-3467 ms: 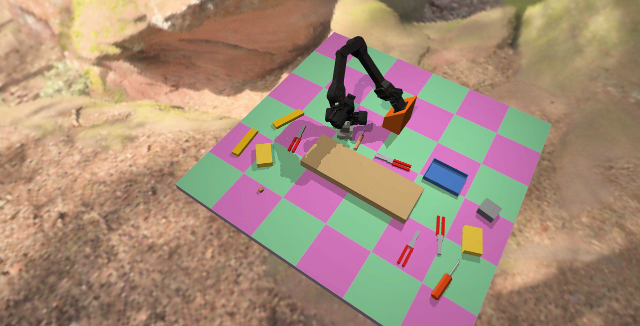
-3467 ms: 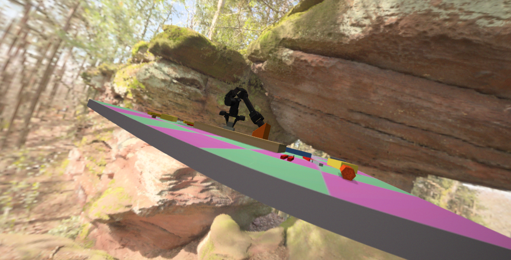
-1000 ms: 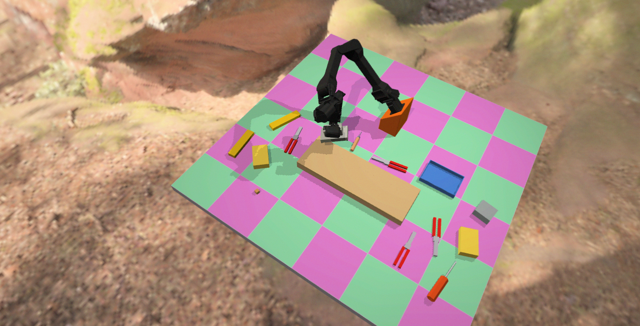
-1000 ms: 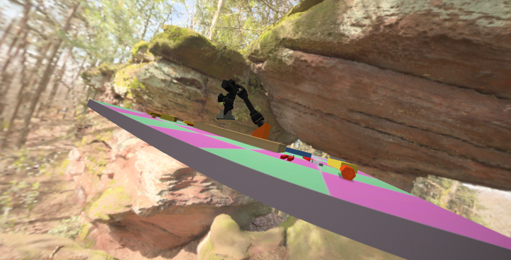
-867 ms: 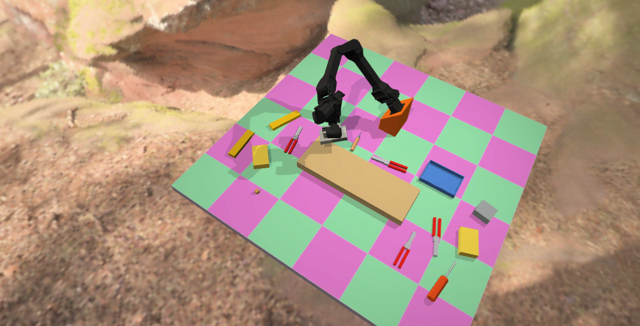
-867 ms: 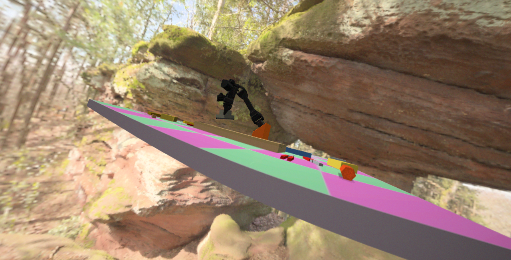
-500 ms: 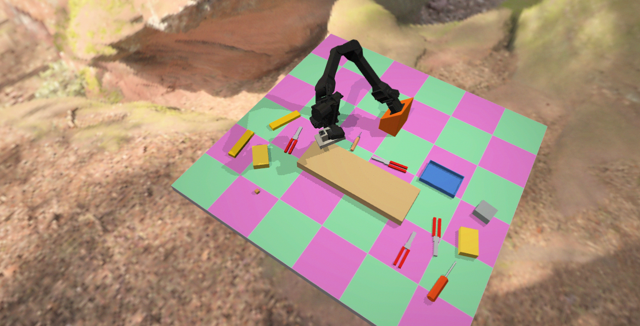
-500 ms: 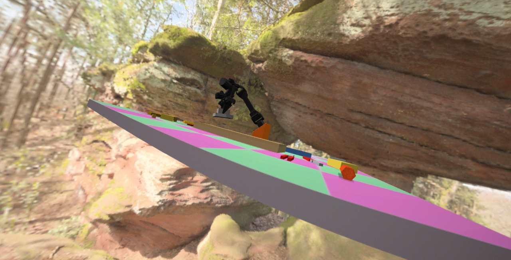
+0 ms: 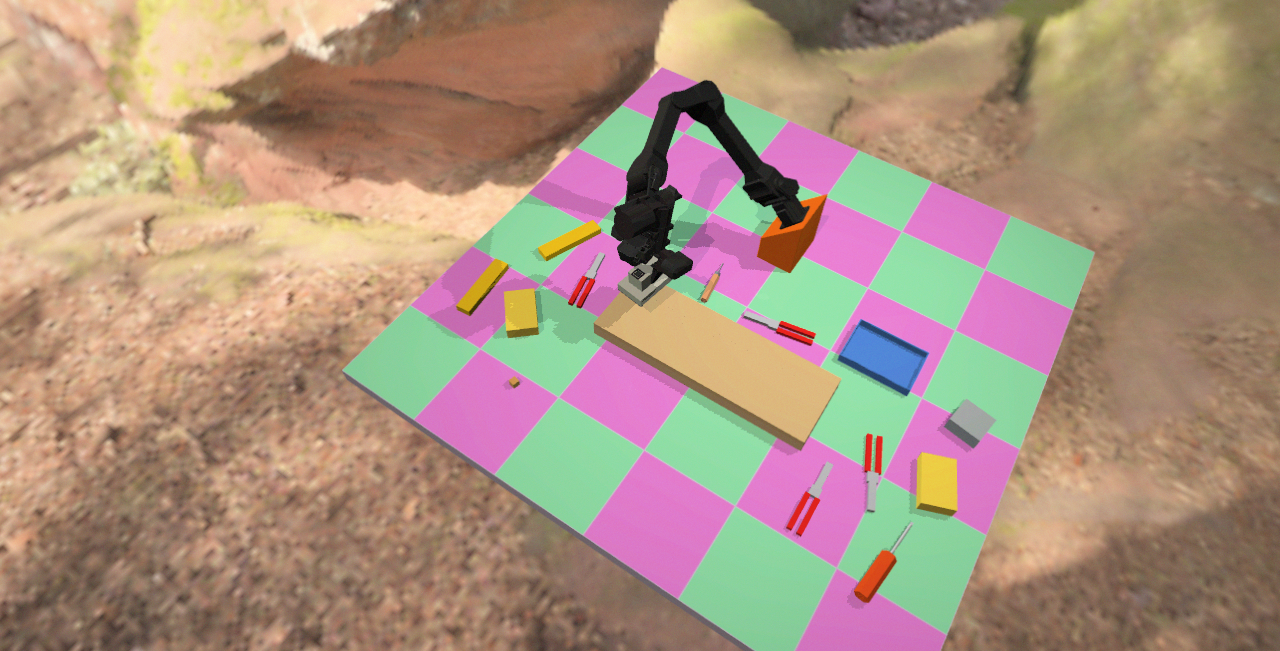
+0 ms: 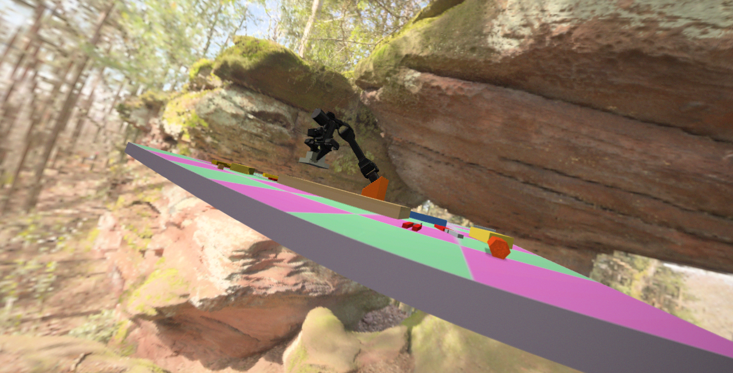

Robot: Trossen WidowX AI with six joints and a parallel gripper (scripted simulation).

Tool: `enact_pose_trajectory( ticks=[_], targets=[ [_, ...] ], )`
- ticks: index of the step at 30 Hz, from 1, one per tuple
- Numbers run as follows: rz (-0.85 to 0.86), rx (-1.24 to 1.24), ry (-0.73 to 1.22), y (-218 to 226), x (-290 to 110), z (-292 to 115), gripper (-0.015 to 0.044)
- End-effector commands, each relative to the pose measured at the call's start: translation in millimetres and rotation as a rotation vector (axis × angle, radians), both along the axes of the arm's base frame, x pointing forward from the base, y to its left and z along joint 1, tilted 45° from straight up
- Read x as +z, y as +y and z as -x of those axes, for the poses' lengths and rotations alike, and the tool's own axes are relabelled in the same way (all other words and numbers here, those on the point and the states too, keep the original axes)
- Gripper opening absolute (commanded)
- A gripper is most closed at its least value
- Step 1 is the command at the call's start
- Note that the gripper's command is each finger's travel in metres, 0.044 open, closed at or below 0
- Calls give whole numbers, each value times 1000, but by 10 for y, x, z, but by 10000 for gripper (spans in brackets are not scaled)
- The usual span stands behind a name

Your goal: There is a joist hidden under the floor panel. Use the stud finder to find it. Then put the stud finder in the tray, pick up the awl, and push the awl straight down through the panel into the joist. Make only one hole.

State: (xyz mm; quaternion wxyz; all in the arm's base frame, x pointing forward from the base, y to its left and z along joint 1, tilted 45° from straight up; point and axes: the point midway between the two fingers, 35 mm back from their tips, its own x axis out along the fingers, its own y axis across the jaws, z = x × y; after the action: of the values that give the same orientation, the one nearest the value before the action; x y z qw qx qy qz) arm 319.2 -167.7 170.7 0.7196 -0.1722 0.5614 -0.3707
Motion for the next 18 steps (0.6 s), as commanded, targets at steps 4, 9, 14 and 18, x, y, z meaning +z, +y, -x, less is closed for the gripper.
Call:
enact_pose_trajectory(
  ticks=[4,9,14,18],
  targets=[
    [24,142,90,-20,58,-123,0],
    [24,143,91,-63,16,-123,0],
    [25,146,94,-131,-51,-120,0],
    [25,148,95,-185,-104,-115,0]
  ],
)
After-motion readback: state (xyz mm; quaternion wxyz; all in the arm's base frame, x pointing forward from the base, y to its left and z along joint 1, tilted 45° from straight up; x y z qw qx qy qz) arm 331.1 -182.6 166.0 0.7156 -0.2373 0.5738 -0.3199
